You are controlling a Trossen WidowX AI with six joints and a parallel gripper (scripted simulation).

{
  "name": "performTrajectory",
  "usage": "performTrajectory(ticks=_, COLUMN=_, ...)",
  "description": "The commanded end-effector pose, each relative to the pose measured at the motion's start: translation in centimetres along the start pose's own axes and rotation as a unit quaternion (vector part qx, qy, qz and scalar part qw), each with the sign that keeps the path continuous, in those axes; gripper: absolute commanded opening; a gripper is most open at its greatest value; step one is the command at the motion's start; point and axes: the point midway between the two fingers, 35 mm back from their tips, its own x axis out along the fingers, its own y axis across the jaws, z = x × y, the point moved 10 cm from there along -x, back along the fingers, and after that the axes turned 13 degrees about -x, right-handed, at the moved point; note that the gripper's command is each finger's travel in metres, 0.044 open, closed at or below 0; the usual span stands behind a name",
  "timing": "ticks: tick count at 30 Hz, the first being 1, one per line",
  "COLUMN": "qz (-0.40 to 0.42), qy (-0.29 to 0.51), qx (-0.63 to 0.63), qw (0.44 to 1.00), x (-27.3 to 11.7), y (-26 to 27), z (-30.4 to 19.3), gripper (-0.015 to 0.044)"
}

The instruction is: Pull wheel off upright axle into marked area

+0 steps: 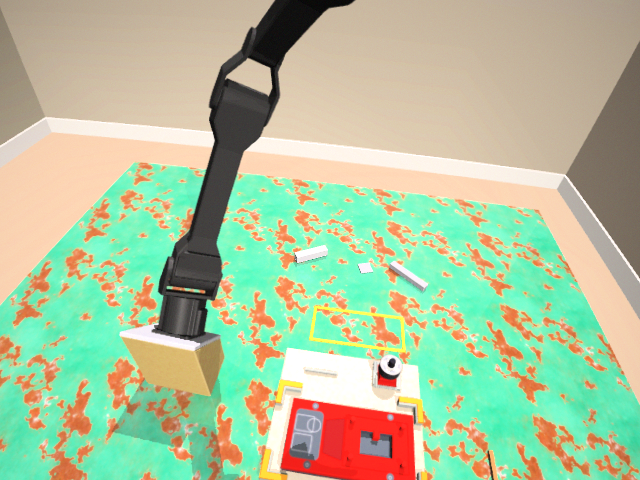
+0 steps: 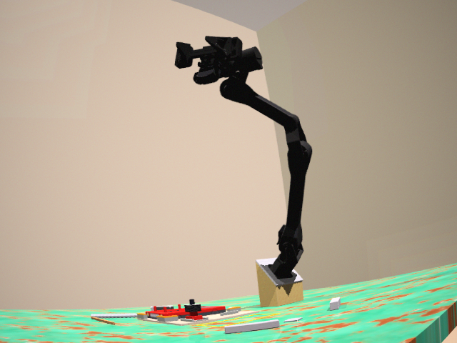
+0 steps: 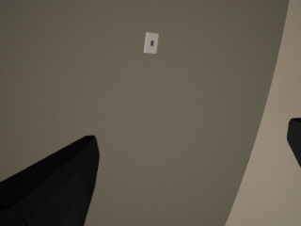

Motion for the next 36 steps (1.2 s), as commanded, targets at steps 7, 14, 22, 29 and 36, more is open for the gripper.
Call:
performTrajectory(ticks=7, qz=0.039, qy=-0.028, qx=0.265, qw=0.963, x=3.3, y=2.9, z=5.1, gripper=0.03)
performTrajectory(ticks=14, qz=0.124, qy=-0.078, qx=0.564, qw=0.812, x=6.8, y=5.0, z=13.5, gripper=0.03)
performTrajectory(ticks=22, qz=0.268, qy=-0.131, qx=0.795, qw=0.528, x=8.9, y=4.3, z=24.2, gripper=0.03)
performTrajectory(ticks=29, qz=0.423, qy=-0.151, qx=0.862, qw=0.233, x=8.9, y=1.0, z=33.0, gripper=0.03)
performTrajectory(ticks=36, qz=0.576, qy=-0.132, qx=0.806, qw=-0.035, x=7.2, y=-3.7, z=39.3, gripper=0.03)
